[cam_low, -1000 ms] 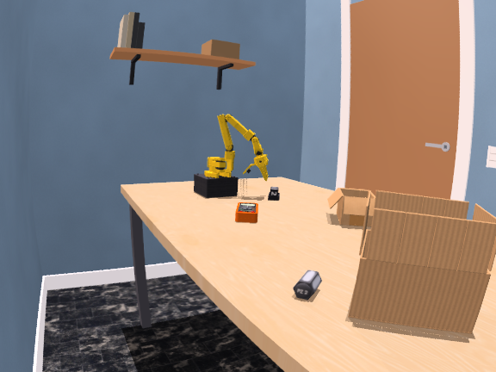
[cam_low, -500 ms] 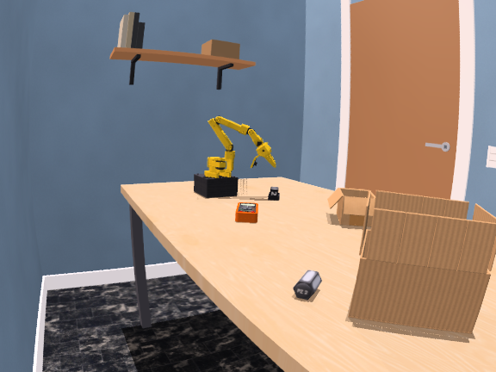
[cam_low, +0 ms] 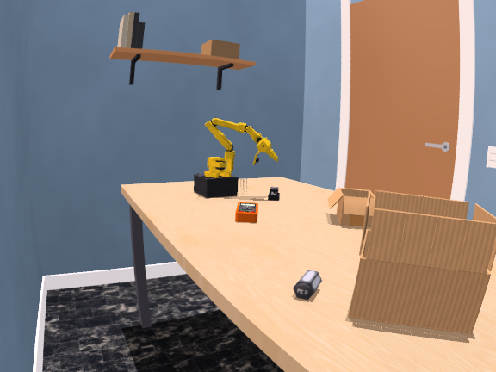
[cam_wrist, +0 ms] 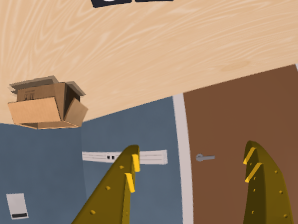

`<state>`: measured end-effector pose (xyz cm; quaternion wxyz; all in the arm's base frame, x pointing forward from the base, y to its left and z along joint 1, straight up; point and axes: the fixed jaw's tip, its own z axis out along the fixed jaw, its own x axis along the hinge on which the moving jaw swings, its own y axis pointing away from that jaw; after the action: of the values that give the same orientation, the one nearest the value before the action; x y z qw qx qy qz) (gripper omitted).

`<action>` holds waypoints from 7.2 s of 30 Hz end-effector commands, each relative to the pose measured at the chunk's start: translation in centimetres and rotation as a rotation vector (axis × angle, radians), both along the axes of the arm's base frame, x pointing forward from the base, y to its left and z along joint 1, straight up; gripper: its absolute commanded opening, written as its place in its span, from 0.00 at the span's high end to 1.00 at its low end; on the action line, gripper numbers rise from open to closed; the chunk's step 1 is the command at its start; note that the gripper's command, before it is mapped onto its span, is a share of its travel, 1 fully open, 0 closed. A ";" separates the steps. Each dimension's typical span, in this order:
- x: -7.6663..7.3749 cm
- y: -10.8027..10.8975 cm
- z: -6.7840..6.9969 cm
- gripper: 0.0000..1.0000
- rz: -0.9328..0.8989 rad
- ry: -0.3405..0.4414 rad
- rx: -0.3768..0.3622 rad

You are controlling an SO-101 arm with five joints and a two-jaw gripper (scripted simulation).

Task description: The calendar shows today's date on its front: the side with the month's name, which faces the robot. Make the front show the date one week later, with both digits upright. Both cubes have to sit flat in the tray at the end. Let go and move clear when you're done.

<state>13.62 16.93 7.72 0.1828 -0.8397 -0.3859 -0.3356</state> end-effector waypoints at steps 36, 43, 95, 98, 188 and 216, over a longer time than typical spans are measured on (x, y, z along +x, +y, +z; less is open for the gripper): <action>1.0 -0.4 0.3 0.65 -0.862 0.626 0.246; 1.3 -0.4 0.5 0.65 -1.086 0.745 0.309; -1.2 -3.5 -8.3 0.65 -1.456 0.852 -0.156; -0.6 -3.4 -8.5 0.65 -1.491 0.859 -0.133; -0.4 -3.1 -12.5 0.71 -1.491 0.859 -0.133; 0.0 -2.7 -12.5 0.79 -1.491 0.859 -0.133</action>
<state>13.59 14.41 -4.69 0.0007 -0.9398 0.3419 -0.0010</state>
